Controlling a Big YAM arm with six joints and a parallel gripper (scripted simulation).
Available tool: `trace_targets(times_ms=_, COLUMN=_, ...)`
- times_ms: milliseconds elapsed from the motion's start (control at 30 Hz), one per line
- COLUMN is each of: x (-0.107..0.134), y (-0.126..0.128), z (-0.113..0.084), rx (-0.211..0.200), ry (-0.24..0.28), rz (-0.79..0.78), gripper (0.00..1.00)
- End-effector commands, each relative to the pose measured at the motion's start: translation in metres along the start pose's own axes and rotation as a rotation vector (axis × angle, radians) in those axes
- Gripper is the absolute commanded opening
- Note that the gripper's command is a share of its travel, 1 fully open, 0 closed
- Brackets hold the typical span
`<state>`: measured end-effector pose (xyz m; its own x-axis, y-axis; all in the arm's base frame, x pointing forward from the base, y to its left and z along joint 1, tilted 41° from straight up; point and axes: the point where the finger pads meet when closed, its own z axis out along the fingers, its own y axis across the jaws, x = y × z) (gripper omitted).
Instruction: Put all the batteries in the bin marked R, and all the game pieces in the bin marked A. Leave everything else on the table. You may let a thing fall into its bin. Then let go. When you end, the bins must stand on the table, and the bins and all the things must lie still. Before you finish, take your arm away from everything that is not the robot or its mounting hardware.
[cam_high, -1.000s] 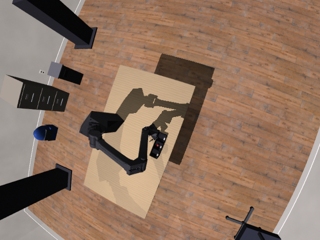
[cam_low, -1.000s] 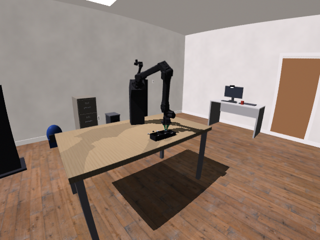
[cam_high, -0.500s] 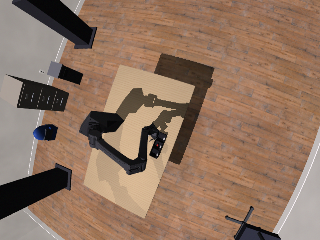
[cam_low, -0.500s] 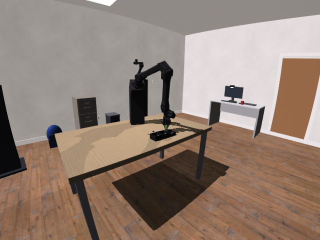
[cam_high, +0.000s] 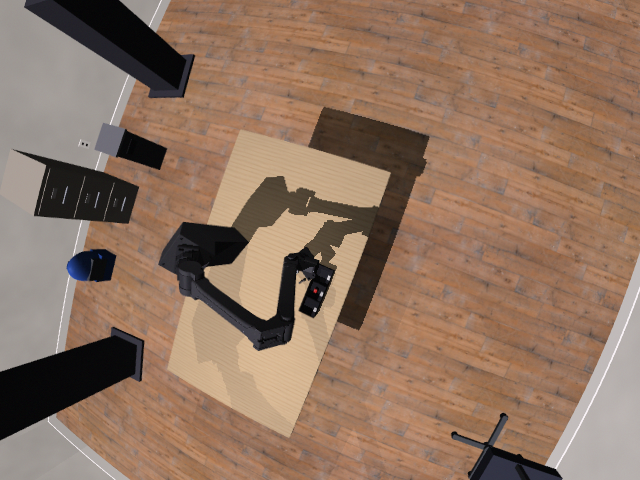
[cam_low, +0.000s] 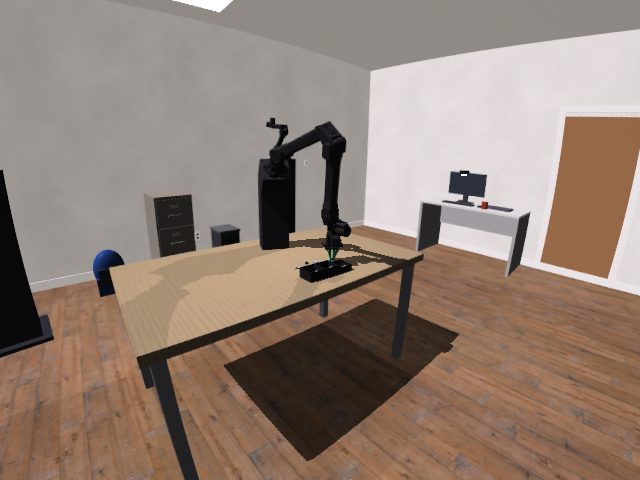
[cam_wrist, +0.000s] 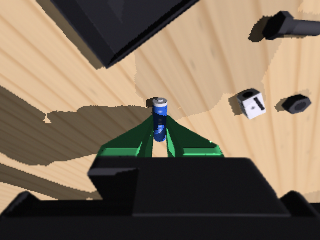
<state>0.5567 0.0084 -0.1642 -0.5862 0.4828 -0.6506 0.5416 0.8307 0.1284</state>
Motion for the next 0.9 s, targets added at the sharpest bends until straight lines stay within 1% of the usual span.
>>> trace_targets(times_ms=0, x=0.014, y=0.003, z=-0.009, rx=-0.008, ry=0.007, rz=-0.013, gripper=0.08)
trace_targets(times_ms=767, x=0.016, y=0.003, z=-0.009, rx=-0.006, ry=0.008, rz=-0.013, gripper=0.08)
trace_targets(times_ms=800, x=0.006, y=0.008, z=-0.018, rx=-0.016, ry=-0.005, rz=-0.004, gripper=0.08)
trace_targets(times_ms=867, x=0.009, y=0.005, z=-0.024, rx=-0.007, ry=0.006, rz=-0.009, gripper=0.08)
